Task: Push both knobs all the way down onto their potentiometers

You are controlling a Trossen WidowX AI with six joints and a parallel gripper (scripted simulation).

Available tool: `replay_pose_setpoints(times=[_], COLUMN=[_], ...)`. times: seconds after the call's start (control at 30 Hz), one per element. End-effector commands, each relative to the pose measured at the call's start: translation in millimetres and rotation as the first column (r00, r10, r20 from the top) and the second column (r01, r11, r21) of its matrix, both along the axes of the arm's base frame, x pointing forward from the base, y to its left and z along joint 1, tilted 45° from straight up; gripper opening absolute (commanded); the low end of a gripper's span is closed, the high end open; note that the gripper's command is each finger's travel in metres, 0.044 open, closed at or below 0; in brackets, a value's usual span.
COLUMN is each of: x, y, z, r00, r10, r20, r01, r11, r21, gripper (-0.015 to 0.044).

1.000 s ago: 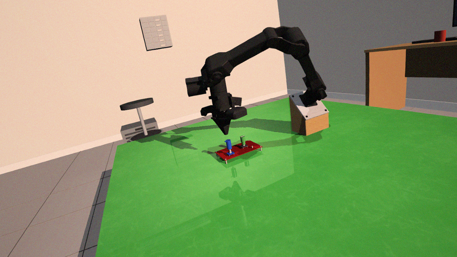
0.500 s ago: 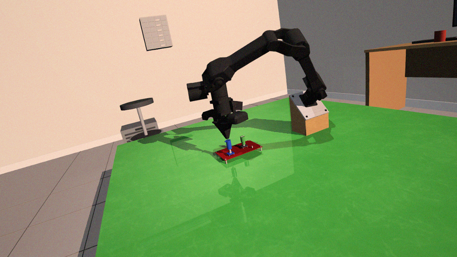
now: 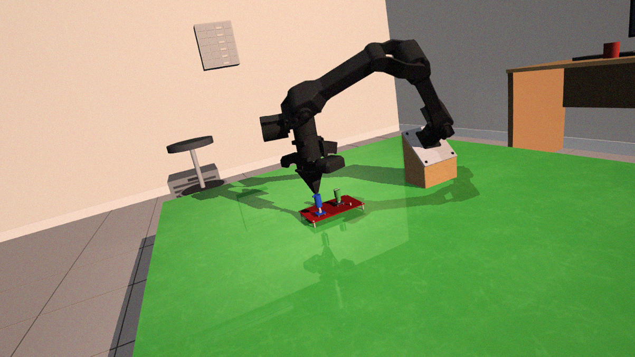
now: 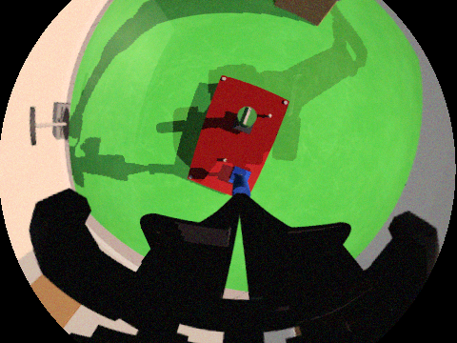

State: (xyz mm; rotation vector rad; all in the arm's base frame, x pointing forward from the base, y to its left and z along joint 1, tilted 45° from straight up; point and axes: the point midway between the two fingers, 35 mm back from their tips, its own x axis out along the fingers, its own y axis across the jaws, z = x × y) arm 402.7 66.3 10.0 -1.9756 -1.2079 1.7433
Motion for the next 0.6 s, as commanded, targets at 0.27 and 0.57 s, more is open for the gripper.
replay_pose_setpoints(times=[0.27, 0.57], x=[-1.0, -1.0], y=[3.8, 4.7], z=[-2.8, -3.7], r00=[1.000, 1.000], r10=[-0.002, -0.002], r20=[-0.006, -0.006], r01=[0.002, 0.002], r11=[1.000, 1.000], r21=[0.004, 0.004], gripper=[0.0000, 0.0000])
